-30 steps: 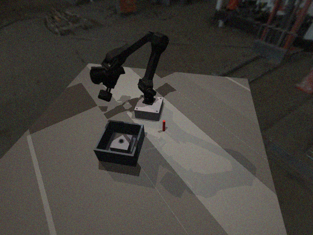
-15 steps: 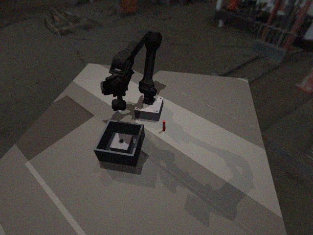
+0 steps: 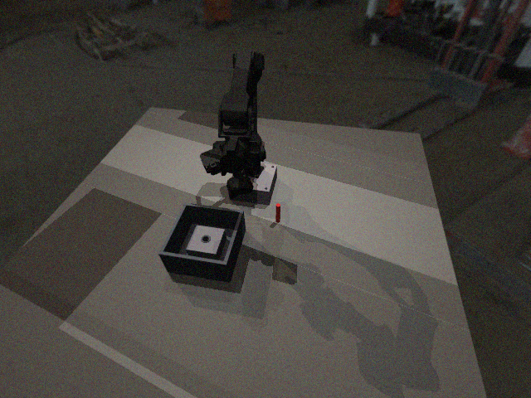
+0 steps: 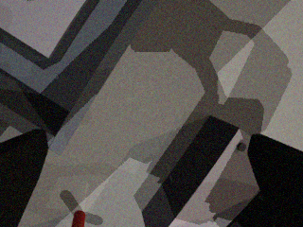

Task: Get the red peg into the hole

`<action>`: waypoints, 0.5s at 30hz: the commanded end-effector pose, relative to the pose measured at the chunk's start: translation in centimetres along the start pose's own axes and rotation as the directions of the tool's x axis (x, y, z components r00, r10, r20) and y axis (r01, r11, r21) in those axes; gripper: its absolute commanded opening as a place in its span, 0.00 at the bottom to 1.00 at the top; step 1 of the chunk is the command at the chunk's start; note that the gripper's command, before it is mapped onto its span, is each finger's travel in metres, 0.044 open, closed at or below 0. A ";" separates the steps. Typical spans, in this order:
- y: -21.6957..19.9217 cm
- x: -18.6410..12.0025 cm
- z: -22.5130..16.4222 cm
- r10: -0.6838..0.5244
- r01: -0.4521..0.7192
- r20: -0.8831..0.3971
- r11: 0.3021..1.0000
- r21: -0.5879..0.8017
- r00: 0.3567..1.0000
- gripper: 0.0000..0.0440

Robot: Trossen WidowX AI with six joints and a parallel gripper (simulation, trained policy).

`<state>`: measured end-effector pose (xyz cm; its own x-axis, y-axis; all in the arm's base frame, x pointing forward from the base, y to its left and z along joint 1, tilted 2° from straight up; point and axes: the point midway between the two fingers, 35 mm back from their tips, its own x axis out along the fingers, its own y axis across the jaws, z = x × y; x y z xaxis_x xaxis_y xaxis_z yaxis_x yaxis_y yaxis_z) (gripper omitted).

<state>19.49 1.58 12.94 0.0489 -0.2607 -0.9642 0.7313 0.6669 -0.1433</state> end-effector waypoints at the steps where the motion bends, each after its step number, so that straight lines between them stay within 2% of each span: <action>1: 0.9 -0.4 -2.1 0.001 -0.002 -0.043 1.000 -0.022 0.999 1.00; 15: 2.7 0.3 -9.7 -0.060 0.043 -0.159 0.993 -0.111 0.986 1.00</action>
<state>15.66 9.33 10.87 -0.0788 -0.1856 -0.9795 0.6621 0.7247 -0.1906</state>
